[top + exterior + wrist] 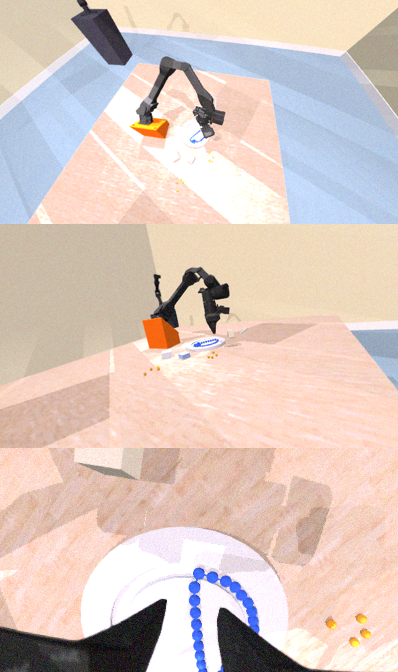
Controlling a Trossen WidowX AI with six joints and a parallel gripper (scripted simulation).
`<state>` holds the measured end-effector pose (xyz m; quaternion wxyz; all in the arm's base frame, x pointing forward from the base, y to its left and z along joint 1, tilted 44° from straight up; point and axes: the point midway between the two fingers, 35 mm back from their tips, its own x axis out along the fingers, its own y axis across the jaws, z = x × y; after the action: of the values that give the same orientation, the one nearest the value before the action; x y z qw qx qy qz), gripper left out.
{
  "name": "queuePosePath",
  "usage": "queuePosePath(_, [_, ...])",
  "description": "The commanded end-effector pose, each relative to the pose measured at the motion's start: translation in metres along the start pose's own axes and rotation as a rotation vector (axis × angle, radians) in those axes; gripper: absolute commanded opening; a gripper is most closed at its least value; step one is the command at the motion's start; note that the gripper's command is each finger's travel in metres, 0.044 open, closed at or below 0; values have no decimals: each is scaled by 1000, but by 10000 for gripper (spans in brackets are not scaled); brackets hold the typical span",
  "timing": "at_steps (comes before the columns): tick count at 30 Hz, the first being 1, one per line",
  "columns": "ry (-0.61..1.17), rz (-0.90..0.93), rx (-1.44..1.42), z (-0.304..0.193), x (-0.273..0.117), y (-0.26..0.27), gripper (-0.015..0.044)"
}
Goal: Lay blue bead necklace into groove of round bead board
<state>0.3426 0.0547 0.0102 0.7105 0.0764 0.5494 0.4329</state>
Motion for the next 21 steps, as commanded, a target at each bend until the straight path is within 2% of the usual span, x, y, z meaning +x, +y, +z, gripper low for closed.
queuePosePath(1, [0,-5,-16,1,4,-1,120])
queuePosePath(21, [-3,-5,-18,2,25,-1,120])
